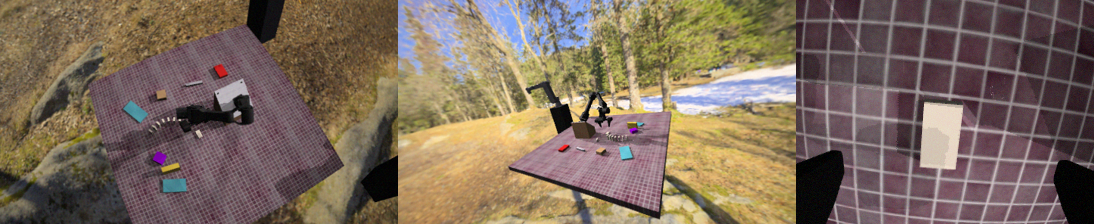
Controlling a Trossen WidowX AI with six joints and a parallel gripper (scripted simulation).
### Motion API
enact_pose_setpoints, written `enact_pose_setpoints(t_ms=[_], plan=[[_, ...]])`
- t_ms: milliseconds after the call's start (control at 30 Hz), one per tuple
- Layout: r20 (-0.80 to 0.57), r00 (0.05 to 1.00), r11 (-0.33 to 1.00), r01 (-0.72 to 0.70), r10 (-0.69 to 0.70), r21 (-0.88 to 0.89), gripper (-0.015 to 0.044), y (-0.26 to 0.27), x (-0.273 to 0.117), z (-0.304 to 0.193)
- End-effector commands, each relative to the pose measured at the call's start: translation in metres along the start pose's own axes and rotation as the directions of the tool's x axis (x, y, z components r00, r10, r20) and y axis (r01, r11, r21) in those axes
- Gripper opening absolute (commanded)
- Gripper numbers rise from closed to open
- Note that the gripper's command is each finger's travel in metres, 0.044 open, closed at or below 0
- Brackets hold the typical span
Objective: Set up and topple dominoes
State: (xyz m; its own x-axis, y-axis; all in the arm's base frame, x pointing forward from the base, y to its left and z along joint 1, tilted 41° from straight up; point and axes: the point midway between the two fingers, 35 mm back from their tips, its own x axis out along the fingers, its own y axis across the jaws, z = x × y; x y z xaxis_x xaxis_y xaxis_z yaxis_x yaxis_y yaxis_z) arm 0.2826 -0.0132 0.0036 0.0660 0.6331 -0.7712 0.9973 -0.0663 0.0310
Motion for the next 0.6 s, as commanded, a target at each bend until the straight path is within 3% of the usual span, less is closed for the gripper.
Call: enact_pose_setpoints(t_ms=[0, 300, 567], plan=[[-0.01, 1.0, 1.0, 0.0, 0.0, 0.03, 0.044, 0.0, 0.001, 0.001], [-0.014, 1.0, 1.0, 0.0, 0.0, 0.03, 0.044, 0.0, 0.065, -0.001], [-0.014, 1.0, 1.0, 0.0, 0.0, 0.03, 0.044, 0.002, 0.07, -0.001]])
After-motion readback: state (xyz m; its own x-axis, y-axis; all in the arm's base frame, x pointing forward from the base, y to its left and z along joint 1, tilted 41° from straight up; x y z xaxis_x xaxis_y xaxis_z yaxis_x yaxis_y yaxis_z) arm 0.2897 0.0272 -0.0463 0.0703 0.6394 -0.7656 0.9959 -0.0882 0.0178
